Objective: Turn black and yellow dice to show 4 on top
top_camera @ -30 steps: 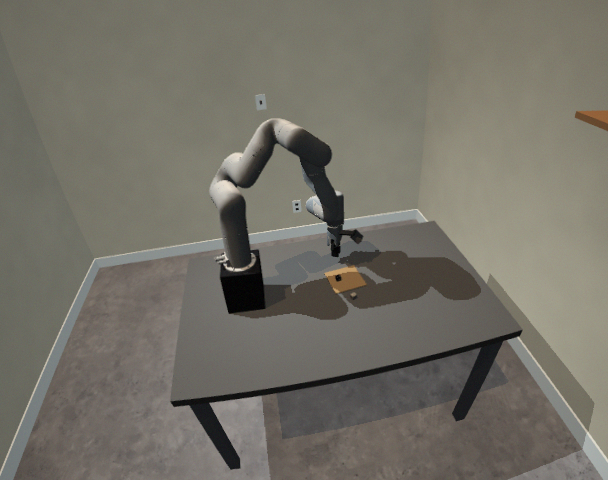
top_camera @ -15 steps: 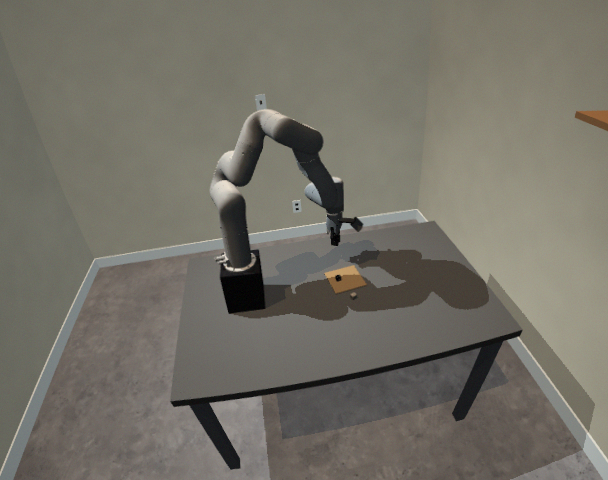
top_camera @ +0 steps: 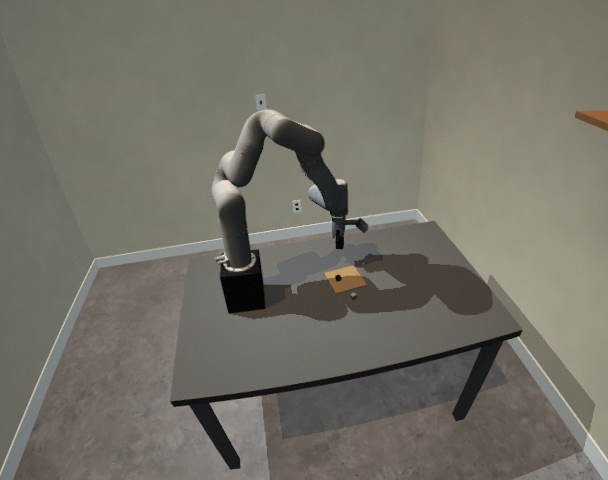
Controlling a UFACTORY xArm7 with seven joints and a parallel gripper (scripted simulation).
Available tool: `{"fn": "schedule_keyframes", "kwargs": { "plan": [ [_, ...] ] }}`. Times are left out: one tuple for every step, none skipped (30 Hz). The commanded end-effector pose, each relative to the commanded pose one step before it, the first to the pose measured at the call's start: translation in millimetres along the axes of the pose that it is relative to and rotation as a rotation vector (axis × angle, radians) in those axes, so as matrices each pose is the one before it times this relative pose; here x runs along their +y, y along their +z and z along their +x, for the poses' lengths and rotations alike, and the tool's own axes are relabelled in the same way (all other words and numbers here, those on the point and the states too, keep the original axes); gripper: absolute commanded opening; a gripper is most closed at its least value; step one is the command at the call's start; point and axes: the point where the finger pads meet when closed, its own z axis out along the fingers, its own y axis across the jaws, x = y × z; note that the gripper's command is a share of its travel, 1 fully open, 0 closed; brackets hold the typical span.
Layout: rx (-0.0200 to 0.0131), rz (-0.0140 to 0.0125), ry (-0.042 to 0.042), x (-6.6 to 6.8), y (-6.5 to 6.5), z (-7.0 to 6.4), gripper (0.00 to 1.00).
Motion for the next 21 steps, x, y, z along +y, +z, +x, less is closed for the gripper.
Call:
{"fn": "schedule_keyframes", "kwargs": {
  "plan": [
    [-0.00965,0.01678,-0.16204,30.04,-1.29,26.71,0.15],
    [0.00023,0.00001,-0.03825,8.85,-0.29,4.21,0.15],
    [0.00015,0.00000,-0.01867,4.44,-0.15,1.83,0.15],
    [0.00036,-0.00003,-0.03669,8.86,-0.32,3.31,0.15],
    [0.00018,-0.00003,-0.01549,3.82,-0.14,1.21,0.15],
    [0.00000,0.00000,0.00000,0.00,0.00,0.00,0.15],
    [0.00000,0.00000,0.00000,0.00,0.00,0.00,0.15],
    [0.00061,-0.00013,-0.04478,11.19,-0.44,3.16,0.15],
    [0.00057,-0.00017,-0.03541,9.04,-0.37,1.91,0.15],
    [0.00044,-0.00016,-0.02501,6.47,-0.28,1.02,0.15],
    [0.00028,-0.00011,-0.01478,3.85,-0.17,0.47,0.15],
    [0.00012,-0.00005,-0.00619,1.62,-0.07,0.16,0.15],
    [0.00002,-0.00001,-0.00099,0.26,-0.01,0.02,0.15],
    [0.00000,0.00000,0.00000,0.00,0.00,0.00,0.15],
    [0.00000,0.00000,0.00000,0.00,0.00,0.00,0.15],
    [0.00000,0.00000,0.00000,0.00,0.00,0.00,0.15],
    [0.00000,0.00000,0.00000,0.00,0.00,0.00,0.15],
    [0.00000,0.00000,0.00000,0.00,0.00,0.00,0.15],
    [0.00000,0.00000,0.00000,0.00,0.00,0.00,0.15],
    [0.00000,0.00000,0.00000,0.00,0.00,0.00,0.15],
    [0.00000,0.00000,0.00000,0.00,0.00,0.00,0.15]
  ]
}}
